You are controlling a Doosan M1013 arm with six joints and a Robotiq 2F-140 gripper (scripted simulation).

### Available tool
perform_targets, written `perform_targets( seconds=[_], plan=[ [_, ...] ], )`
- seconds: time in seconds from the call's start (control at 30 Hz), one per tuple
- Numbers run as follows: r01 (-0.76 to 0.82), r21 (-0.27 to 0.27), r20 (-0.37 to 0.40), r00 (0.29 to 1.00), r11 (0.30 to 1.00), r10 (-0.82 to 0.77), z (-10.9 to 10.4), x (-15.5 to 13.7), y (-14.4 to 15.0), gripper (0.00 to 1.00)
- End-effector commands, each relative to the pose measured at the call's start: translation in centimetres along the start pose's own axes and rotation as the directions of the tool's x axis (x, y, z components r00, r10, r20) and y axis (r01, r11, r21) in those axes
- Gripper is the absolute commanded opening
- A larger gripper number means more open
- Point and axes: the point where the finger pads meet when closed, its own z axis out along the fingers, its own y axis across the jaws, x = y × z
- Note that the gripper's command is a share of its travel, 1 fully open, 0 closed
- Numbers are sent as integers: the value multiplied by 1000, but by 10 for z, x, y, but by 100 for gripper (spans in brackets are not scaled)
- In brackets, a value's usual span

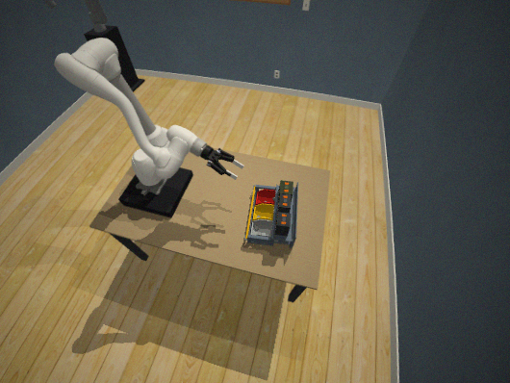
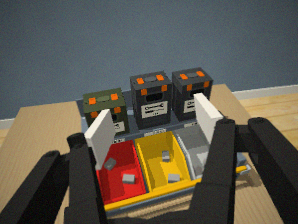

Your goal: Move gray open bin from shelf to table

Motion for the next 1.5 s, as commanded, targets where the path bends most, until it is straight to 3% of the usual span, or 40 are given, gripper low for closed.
perform_targets(
  seconds=[0.0,0.27,0.43,0.83,1.0,1.47],
  plan=[
    [-18,51,88,996,999,13,-9,-4,14,57],
    [-18,51,88,996,999,13,-9,-4,14,57],
    [-91,149,318,947,985,40,-25,-18,62,57],
    [-91,149,318,947,985,40,-25,-18,62,57],
    [-162,207,485,874,965,43,-38,-29,103,57],
    [-161,208,485,874,965,42,-37,-28,99,57]
  ],
)
